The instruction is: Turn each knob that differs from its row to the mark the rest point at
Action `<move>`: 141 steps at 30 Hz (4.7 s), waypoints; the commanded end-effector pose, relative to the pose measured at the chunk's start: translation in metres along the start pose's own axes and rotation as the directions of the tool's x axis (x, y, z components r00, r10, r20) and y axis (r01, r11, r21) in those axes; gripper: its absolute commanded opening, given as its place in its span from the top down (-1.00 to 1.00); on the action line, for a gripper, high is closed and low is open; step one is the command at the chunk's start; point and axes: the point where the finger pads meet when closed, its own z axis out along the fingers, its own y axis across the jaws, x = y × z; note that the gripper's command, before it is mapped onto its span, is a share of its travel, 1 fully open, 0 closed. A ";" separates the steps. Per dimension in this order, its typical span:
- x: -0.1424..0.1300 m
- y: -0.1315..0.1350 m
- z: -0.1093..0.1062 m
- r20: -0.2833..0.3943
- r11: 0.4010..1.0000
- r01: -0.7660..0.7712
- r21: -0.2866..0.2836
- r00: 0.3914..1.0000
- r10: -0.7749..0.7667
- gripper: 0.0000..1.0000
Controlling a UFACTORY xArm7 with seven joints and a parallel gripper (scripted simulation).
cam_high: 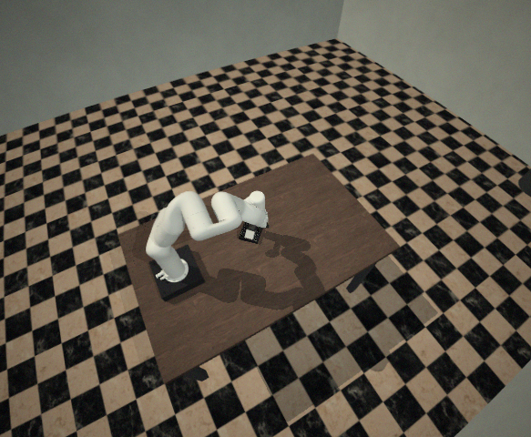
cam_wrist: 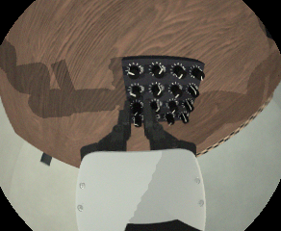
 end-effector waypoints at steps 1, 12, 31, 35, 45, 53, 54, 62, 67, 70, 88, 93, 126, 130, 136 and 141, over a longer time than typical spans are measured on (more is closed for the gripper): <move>-0.001 -0.001 -0.001 0.003 1.000 0.000 0.003 1.000 0.000 0.61; -0.001 -0.001 -0.001 0.003 1.000 0.000 0.003 1.000 0.000 0.61; -0.001 -0.001 -0.001 0.003 1.000 0.000 0.003 1.000 0.000 0.61; -0.001 -0.001 -0.001 0.003 1.000 0.000 0.003 1.000 0.000 0.84; -0.001 -0.001 -0.001 0.003 1.000 0.000 0.003 1.000 0.000 0.84; -0.001 -0.001 -0.001 0.003 1.000 0.000 0.003 1.000 0.000 0.84; -0.001 -0.001 -0.001 0.003 1.000 0.000 0.003 1.000 0.000 0.84; -0.001 -0.001 -0.001 0.003 1.000 0.000 0.003 1.000 0.000 0.84; -0.001 -0.001 -0.001 0.003 1.000 -0.001 0.003 1.000 0.001 0.84; -0.001 -0.001 -0.001 0.003 1.000 -0.004 0.003 1.000 0.004 0.84; -0.001 -0.001 -0.001 0.003 0.994 -0.114 0.002 0.994 0.114 0.84; -0.001 -0.001 -0.001 0.003 0.982 -0.187 0.002 0.982 0.187 0.84; -0.001 -0.001 -0.001 0.004 0.630 -0.776 -0.001 0.630 0.776 0.84; -0.001 -0.001 -0.001 0.004 0.546 -0.838 -0.001 0.546 0.838 0.84; -0.001 -0.001 -0.001 0.004 0.461 -0.887 -0.001 0.461 0.887 0.84; -0.001 -0.001 -0.001 0.004 0.360 -0.933 -0.002 0.360 0.933 0.84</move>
